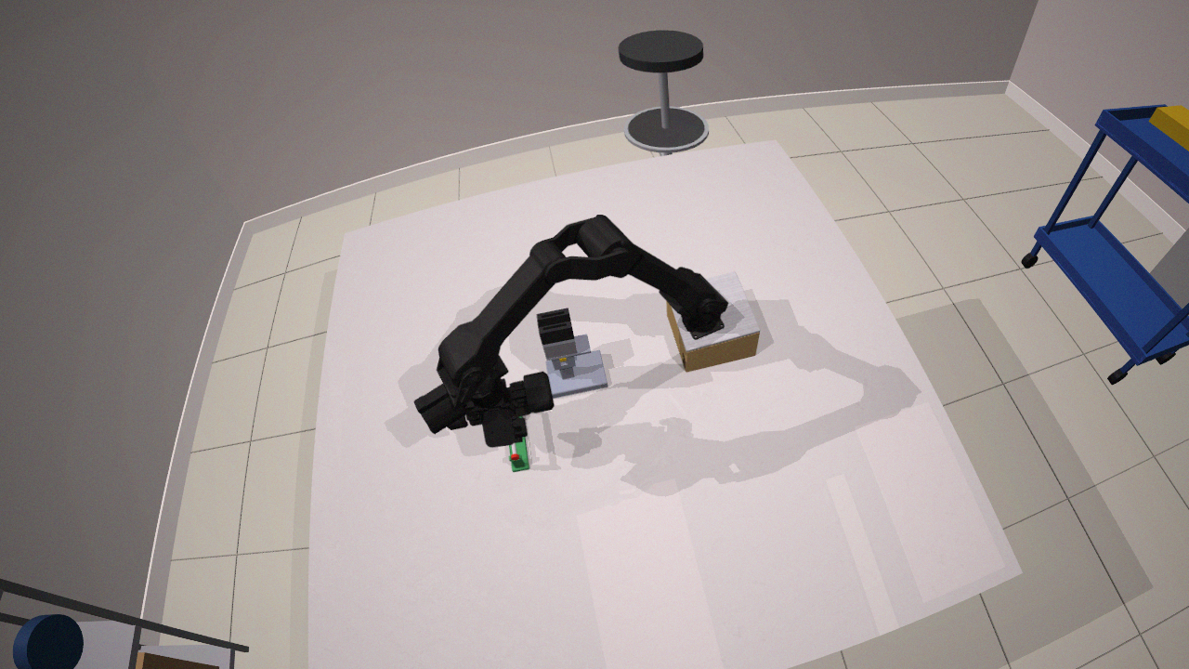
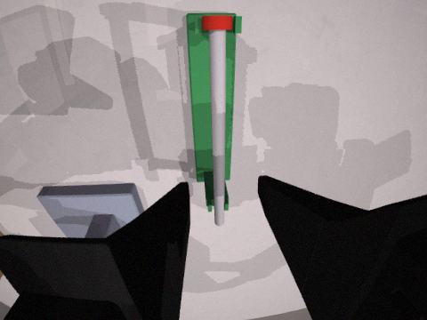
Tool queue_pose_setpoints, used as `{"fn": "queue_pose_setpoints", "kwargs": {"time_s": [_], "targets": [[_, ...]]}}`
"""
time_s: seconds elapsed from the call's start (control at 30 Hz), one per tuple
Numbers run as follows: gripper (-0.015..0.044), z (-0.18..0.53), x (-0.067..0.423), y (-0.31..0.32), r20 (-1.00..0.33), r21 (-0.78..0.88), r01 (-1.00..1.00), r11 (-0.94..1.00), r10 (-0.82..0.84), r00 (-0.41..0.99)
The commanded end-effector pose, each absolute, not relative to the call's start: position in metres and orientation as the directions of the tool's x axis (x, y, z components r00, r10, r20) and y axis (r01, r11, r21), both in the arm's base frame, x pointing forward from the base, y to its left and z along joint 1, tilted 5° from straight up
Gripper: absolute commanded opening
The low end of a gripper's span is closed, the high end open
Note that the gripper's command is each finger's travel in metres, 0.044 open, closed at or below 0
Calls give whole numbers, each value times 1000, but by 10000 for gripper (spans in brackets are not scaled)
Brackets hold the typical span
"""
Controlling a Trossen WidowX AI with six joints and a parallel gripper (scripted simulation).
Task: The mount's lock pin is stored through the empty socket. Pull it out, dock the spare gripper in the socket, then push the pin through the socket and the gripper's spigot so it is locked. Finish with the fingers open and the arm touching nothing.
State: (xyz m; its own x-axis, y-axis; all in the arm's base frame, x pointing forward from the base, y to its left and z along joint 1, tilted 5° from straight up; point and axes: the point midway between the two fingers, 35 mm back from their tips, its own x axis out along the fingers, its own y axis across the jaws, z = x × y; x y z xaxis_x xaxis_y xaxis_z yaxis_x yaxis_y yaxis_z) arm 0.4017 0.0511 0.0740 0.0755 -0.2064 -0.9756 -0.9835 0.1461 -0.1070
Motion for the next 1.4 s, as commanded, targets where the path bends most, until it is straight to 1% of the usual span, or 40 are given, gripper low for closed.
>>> {"fn": "queue_pose_setpoints", "kwargs": {"time_s": [0.0, 1.07, 1.37], "targets": [[180, 63, 402, 53, -976, -105, -984, 145, -203, 74], [180, 13, 409, 57, -977, -105, -984, 145, -202, 74], [180, 11, 409, 57, -977, -104, -984, 145, -202, 74]]}}
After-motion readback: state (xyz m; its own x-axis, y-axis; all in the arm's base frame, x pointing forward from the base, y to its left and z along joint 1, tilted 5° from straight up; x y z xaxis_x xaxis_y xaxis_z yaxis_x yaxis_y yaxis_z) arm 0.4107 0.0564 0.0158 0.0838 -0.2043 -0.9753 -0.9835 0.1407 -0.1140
